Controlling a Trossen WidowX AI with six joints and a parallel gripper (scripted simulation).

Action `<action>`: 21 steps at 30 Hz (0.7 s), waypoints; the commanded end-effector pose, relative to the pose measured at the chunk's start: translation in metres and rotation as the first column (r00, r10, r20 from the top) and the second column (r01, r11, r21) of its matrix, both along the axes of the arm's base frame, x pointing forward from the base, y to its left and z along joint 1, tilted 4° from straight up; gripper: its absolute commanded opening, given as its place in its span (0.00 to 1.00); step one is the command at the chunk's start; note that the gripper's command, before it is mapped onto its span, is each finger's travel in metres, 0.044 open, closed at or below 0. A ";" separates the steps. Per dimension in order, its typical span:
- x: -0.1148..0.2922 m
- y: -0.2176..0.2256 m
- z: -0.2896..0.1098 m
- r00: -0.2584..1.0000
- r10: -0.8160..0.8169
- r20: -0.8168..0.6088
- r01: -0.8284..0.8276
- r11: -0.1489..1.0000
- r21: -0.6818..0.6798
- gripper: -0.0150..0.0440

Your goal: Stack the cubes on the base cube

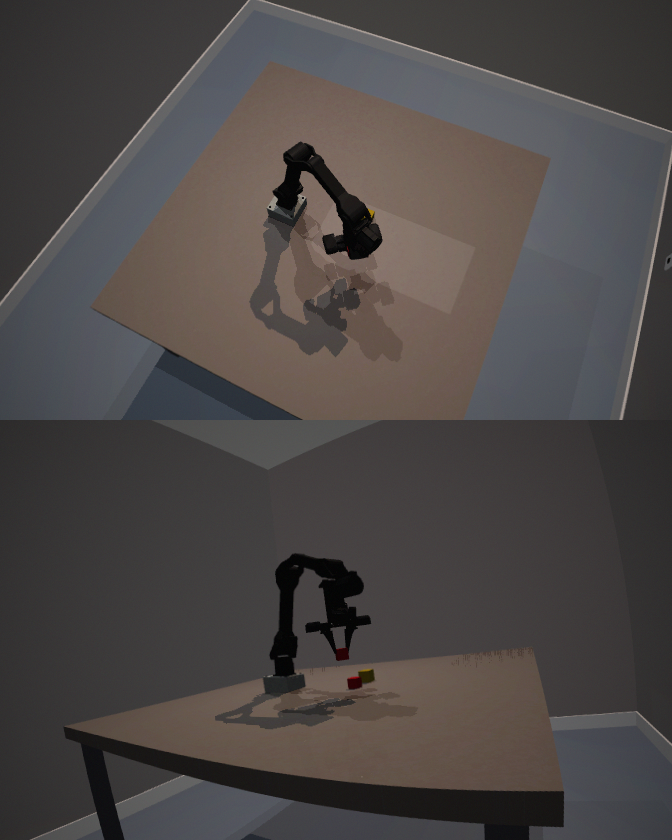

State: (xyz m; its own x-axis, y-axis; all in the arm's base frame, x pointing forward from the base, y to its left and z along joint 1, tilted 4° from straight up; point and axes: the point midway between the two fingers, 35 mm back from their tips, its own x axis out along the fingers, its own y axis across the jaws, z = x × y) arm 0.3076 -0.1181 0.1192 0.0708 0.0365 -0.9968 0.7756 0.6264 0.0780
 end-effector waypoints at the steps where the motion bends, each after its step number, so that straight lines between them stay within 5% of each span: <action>1: 0.003 0.013 0.000 0.994 0.106 0.006 -0.106 0.994 -0.012 0.43; 21: 0.016 0.078 -0.008 0.824 0.567 0.010 -0.566 0.823 -0.049 0.43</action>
State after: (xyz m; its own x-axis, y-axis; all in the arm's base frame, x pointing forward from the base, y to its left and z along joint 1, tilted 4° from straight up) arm 0.3229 -0.0513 0.1118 0.0703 0.0393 -0.9968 0.3642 0.9292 0.0623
